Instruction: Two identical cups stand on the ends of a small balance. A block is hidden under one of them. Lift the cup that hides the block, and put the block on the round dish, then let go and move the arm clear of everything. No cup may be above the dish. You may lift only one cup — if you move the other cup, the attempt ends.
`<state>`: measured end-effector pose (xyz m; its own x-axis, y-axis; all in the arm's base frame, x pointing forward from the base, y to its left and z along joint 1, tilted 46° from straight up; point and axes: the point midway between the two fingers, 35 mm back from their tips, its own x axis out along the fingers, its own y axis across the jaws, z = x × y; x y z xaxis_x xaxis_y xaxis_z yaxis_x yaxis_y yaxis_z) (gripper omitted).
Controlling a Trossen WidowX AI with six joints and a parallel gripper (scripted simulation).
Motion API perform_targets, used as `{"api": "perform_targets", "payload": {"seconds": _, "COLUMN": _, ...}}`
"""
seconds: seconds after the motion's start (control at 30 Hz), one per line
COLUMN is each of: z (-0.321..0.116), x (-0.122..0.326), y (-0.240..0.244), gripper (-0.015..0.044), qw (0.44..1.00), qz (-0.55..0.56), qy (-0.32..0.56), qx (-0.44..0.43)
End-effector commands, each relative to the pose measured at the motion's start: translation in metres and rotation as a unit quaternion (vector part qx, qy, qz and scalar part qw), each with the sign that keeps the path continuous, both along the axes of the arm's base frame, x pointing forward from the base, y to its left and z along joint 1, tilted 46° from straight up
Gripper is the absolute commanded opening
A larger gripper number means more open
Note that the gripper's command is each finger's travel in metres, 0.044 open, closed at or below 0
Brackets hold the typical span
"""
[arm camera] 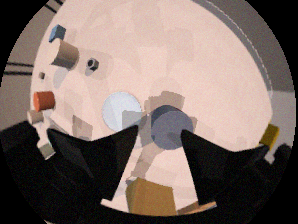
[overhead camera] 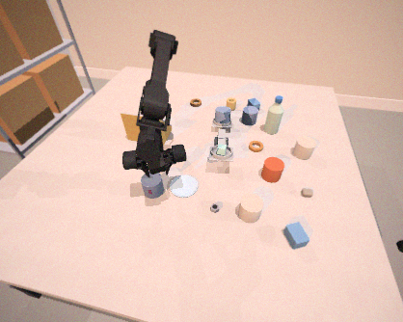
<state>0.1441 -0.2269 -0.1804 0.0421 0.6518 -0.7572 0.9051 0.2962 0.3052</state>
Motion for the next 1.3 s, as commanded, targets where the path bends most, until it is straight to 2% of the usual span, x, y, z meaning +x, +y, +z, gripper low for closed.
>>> {"api": "perform_targets", "payload": {"seconds": 0.0, "z": 0.009, "x": 0.014, "y": -0.004, "gripper": 0.026, "qw": 0.997, "qz": 0.053, "qy": -0.05, "qx": -0.01}}
{"api": "perform_targets", "payload": {"seconds": 0.3, "z": 0.025, "x": 0.038, "y": -0.001, "gripper": 0.026, "qw": 0.974, "qz": 0.169, "qy": -0.151, "qx": -0.016}}
{"api": "perform_targets", "payload": {"seconds": 0.63, "z": 0.043, "x": 0.064, "y": 0.004, "gripper": 0.026, "qw": 0.92, "qz": 0.293, "qy": -0.259, "qx": -0.021}}
{"api": "perform_targets", "payload": {"seconds": 0.93, "z": 0.06, "x": 0.087, "y": 0.012, "gripper": 0.026, "qw": 0.848, "qz": 0.396, "qy": -0.351, "qx": -0.024}}
{"api": "perform_targets", "payload": {"seconds": 1.27, "z": 0.081, "x": 0.112, "y": 0.024, "gripper": 0.026, "qw": 0.744, "qz": 0.499, "qy": -0.444, "qx": -0.028}}
